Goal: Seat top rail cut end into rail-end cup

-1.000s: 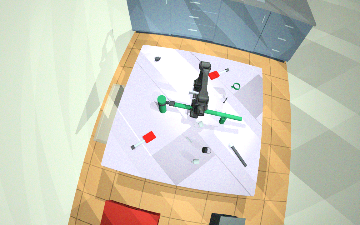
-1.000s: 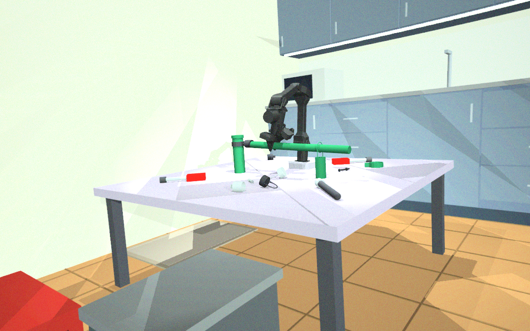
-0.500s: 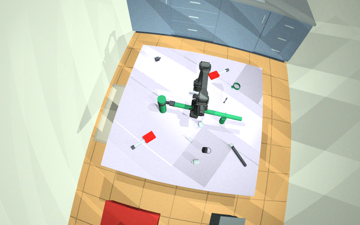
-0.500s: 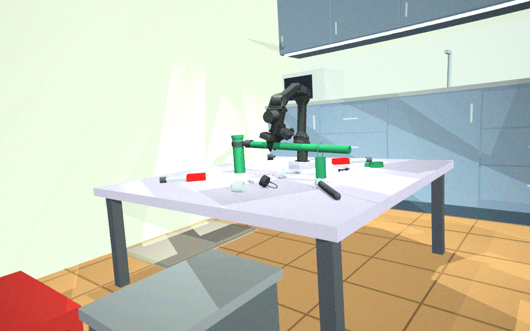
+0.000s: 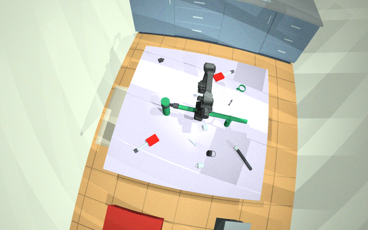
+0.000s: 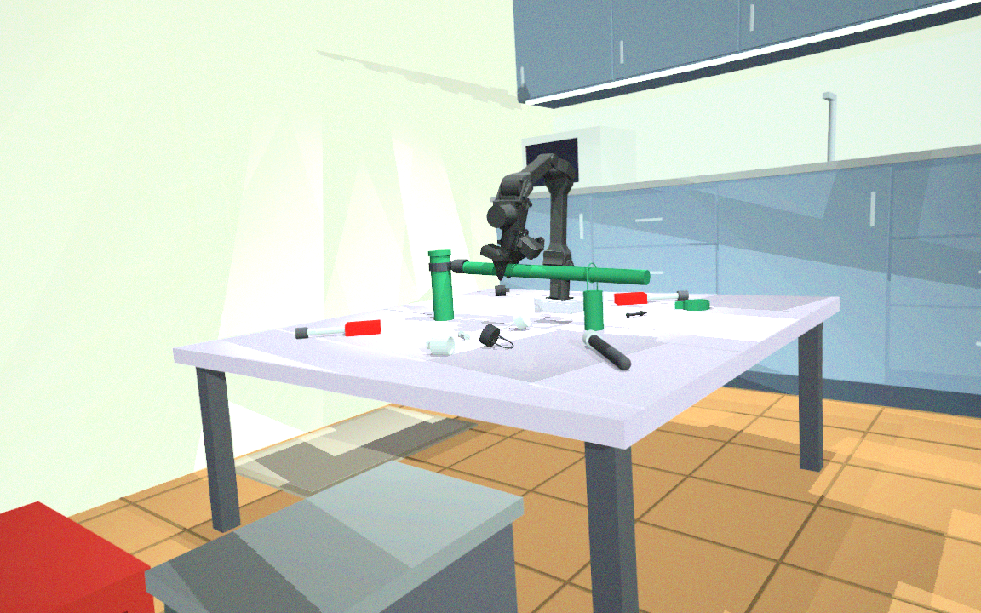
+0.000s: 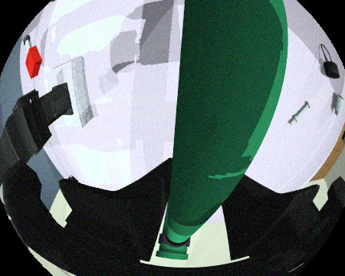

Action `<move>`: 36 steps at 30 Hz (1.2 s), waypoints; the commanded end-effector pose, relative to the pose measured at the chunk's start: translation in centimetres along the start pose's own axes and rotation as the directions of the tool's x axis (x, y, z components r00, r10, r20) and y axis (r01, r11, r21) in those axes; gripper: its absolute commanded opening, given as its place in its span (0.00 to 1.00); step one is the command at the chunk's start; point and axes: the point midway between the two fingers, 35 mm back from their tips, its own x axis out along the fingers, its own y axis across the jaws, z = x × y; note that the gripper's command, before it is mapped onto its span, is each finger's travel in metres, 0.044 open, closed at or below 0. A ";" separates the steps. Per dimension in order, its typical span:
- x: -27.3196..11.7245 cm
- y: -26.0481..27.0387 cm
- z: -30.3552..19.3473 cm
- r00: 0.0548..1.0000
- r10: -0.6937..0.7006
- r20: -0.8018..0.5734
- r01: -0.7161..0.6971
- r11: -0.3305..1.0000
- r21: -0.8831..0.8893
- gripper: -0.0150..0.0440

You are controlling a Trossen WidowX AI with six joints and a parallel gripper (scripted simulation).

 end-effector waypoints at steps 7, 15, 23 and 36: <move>-0.1 0.0 -0.3 1.000 0.000 -0.007 0.000 1.000 0.000 0.25; -0.1 0.0 -0.3 1.000 0.000 -0.008 0.000 1.000 0.000 0.25; -0.1 0.0 -0.4 1.000 0.000 -0.009 0.000 1.000 0.001 0.25; 0.0 0.0 0.0 1.000 0.001 0.004 -0.001 1.000 0.000 0.25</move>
